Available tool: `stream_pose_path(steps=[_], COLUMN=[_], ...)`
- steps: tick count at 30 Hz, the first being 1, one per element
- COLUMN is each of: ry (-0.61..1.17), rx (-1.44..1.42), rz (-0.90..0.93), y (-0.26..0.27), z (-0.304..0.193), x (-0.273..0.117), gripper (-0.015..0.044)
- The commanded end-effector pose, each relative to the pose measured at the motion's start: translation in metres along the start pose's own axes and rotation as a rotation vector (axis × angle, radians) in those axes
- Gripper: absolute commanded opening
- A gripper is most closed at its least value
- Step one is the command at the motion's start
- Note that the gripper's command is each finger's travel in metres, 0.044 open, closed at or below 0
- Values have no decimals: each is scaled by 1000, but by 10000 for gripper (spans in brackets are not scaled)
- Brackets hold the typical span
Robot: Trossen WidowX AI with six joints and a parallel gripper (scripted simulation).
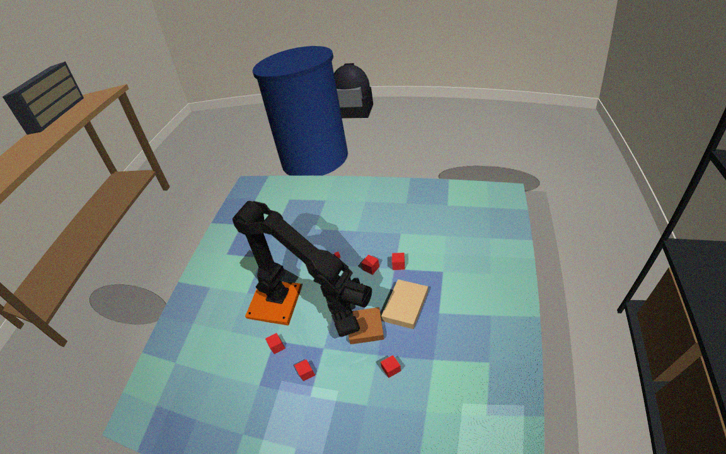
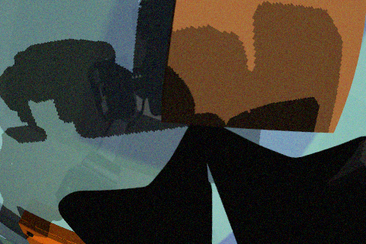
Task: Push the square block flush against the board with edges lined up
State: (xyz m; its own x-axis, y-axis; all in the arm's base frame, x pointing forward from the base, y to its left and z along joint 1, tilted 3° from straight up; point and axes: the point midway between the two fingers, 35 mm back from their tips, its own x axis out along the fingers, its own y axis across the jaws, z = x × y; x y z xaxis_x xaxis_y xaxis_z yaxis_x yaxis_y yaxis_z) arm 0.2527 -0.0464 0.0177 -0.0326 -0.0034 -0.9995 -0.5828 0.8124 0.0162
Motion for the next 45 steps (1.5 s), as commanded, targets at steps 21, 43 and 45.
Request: stream_pose_path(steps=[21, 43, 45], ry=[-7, -3, -3], rx=[4, 4, 4], rz=[0, 0, 0], y=[-7, -6, -5], z=[18, -19, -22], x=[-1, 2, 2], gripper=[0, 0, 0])
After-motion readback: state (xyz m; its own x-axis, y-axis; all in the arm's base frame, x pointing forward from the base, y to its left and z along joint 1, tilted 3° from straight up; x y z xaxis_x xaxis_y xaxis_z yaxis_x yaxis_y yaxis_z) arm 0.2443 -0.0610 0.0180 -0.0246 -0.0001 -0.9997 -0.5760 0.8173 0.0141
